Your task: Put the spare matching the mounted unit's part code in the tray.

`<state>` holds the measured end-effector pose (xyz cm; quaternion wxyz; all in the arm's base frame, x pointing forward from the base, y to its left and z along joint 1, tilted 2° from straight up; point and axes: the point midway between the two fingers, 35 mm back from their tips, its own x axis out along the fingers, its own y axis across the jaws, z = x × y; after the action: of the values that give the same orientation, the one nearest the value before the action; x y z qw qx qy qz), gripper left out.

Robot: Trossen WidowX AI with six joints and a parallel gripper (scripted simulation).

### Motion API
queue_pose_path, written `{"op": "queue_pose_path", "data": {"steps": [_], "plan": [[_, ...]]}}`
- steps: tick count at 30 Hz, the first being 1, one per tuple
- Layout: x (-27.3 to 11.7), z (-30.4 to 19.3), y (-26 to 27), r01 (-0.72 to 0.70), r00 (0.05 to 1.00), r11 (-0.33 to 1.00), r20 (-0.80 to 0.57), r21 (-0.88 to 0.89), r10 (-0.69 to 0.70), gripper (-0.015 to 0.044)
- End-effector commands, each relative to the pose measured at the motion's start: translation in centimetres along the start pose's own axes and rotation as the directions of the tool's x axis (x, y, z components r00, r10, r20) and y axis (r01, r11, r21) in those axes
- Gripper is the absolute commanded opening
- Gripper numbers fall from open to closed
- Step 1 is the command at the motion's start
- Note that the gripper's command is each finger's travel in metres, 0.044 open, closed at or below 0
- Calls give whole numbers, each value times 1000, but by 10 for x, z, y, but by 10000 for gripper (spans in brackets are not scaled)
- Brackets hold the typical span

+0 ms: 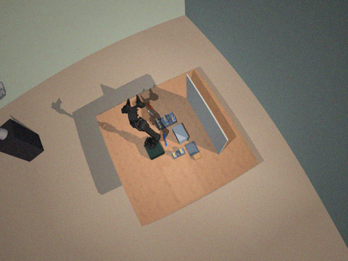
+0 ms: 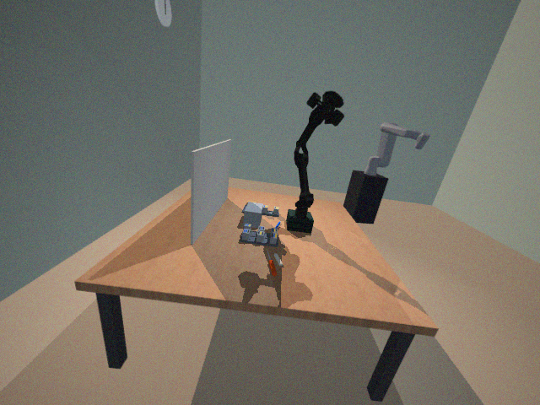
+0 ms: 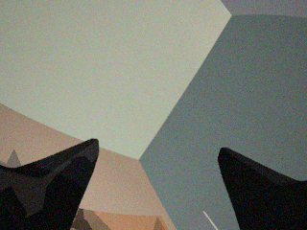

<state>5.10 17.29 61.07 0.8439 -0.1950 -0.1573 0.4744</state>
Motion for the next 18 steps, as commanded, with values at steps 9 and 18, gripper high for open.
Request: {"op": "queue_pose_path", "data": {"steps": [9, 18], "plan": [[4, -2, 3, 10, 1000, 1000, -14, -12, -10, 440], [51, -34, 18, 87, 980, 991, -169, -100, -103, 440]]}}
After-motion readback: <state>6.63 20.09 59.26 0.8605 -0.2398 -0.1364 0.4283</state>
